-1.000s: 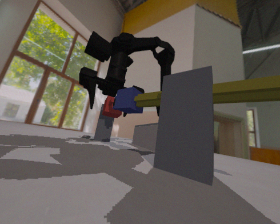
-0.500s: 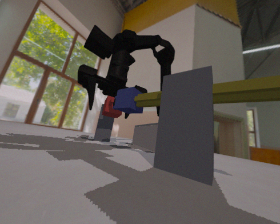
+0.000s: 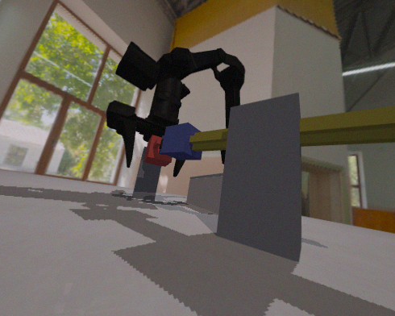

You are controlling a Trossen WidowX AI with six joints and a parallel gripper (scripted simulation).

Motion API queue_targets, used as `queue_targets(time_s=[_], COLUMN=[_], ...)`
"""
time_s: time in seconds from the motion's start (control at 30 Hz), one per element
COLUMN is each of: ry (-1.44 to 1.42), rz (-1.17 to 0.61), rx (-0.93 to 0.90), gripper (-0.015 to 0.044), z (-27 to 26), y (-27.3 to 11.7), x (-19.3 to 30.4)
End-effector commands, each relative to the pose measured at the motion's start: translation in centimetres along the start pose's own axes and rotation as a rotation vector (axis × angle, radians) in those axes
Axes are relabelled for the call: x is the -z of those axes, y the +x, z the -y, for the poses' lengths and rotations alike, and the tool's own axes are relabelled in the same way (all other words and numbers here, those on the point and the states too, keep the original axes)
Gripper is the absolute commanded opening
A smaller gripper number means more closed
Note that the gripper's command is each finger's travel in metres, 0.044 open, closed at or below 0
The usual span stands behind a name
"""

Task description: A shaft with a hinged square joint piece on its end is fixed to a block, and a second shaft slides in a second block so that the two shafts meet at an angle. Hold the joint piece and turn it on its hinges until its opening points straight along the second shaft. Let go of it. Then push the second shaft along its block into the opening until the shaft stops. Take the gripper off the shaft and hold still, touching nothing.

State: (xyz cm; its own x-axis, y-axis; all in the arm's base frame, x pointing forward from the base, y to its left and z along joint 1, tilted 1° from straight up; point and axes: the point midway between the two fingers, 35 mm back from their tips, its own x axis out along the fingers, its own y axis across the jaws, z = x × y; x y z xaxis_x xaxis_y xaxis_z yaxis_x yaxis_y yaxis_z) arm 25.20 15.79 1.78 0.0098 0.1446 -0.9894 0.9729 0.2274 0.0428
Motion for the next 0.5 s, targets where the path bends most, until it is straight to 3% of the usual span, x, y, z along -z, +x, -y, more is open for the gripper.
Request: queue_targets(time_s=[0.0, 0.17, 0.47], ry=[0.004, 0.004, 0.004], rz=[0.005, 0.005, 0.005], rx=[0.008, 0.008, 0.008], gripper=[0.0309, 0.0182, 0.0182], z=[0.15, 0.15, 0.15], y=[0.39, 0.39, 0.39], x=[-0.10, -0.10, -0.10])
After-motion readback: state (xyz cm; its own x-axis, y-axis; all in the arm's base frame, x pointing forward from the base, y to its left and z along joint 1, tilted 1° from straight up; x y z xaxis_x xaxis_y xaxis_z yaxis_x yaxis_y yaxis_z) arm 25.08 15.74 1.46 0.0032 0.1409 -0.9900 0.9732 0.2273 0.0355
